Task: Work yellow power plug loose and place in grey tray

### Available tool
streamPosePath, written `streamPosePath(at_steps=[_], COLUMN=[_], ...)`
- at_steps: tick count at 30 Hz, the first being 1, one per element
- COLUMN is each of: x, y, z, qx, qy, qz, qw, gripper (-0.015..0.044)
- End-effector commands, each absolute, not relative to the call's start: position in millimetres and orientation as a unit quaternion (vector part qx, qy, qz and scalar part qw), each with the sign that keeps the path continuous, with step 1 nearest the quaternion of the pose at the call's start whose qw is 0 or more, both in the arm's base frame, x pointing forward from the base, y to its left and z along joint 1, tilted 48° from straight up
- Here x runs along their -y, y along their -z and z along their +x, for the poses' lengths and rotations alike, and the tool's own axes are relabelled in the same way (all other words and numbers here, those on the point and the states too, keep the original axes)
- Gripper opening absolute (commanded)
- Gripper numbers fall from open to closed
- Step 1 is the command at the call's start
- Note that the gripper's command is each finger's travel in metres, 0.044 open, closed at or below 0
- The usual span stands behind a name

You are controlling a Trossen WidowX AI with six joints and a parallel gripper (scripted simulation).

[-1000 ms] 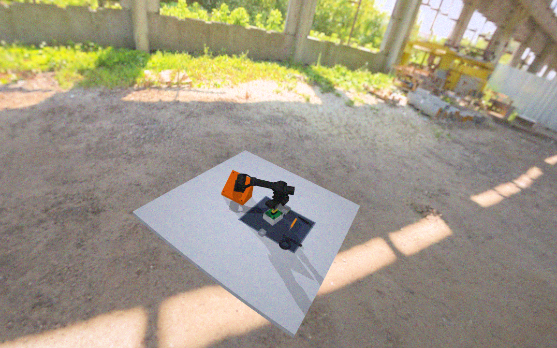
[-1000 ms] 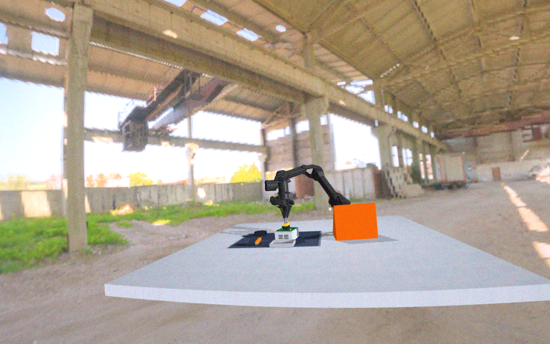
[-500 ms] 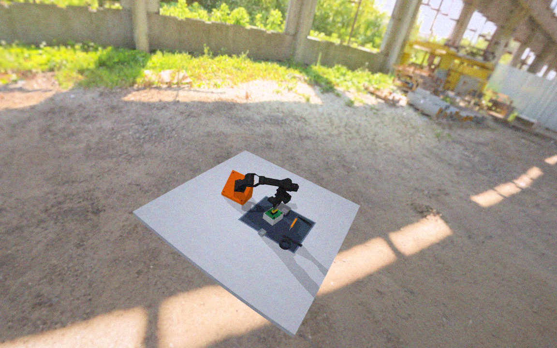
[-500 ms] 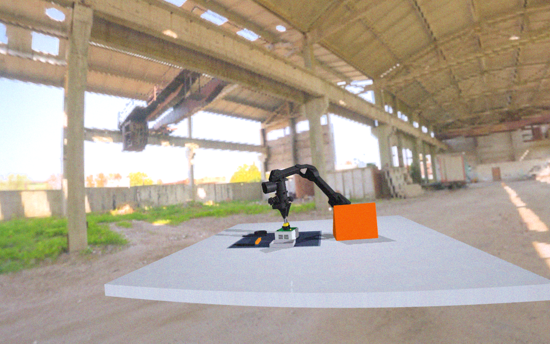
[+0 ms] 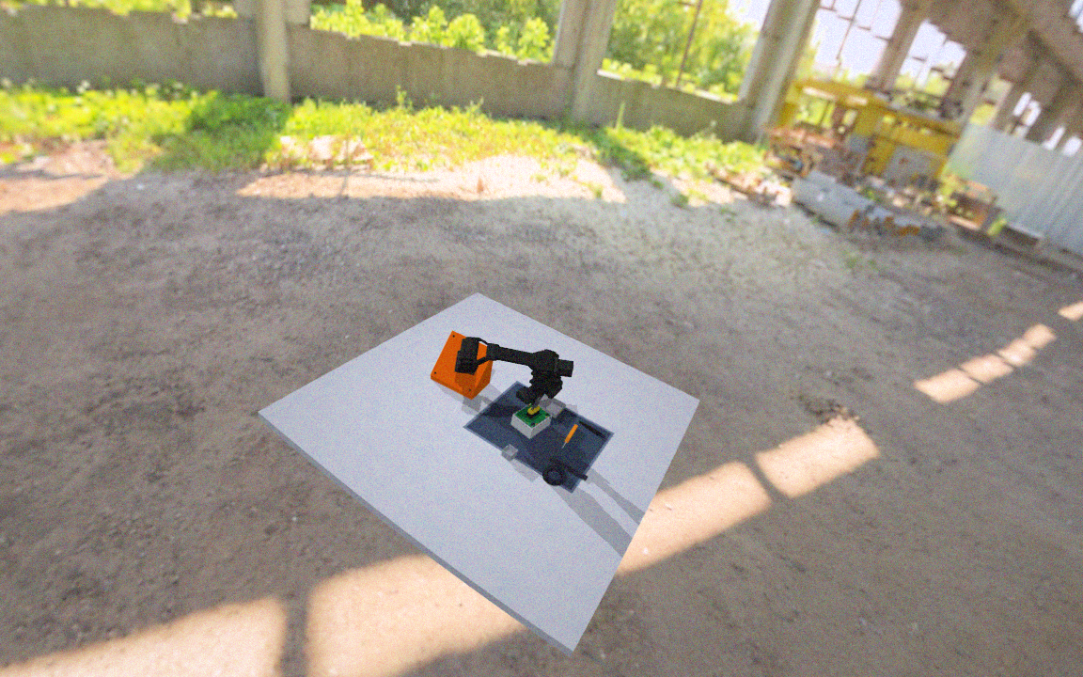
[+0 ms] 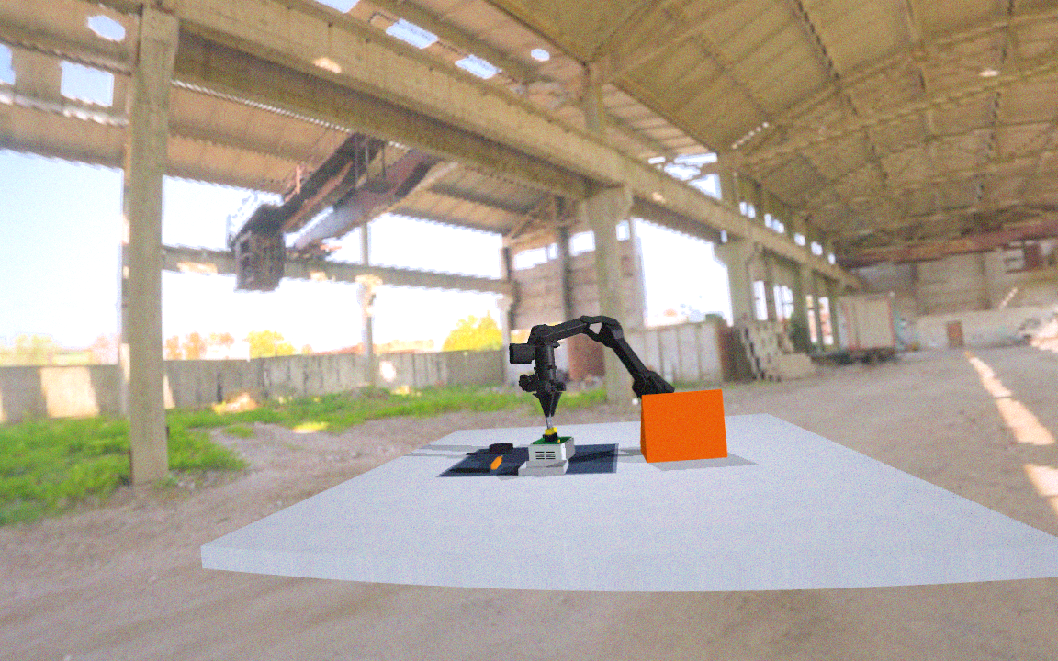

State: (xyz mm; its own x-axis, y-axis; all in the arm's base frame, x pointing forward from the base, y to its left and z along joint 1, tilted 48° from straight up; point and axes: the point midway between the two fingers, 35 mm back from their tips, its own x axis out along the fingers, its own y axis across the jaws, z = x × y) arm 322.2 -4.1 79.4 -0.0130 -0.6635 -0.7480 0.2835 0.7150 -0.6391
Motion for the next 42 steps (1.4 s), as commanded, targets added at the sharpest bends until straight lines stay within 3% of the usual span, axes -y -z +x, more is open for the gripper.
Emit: streamPosePath(at_steps=[1,11,37,42], x=[-5,-19,0,0], y=[-90,-78,-76,-76], z=[322,328,324,324], qx=[-0.611,-0.589,-0.603,-0.603], qy=[0.349,0.424,0.379,0.379], qz=[-0.161,-0.228,-0.187,-0.187], qw=[0.692,0.649,0.676,0.676], gripper=[0.0000,0.0000,0.0000,0.0131])
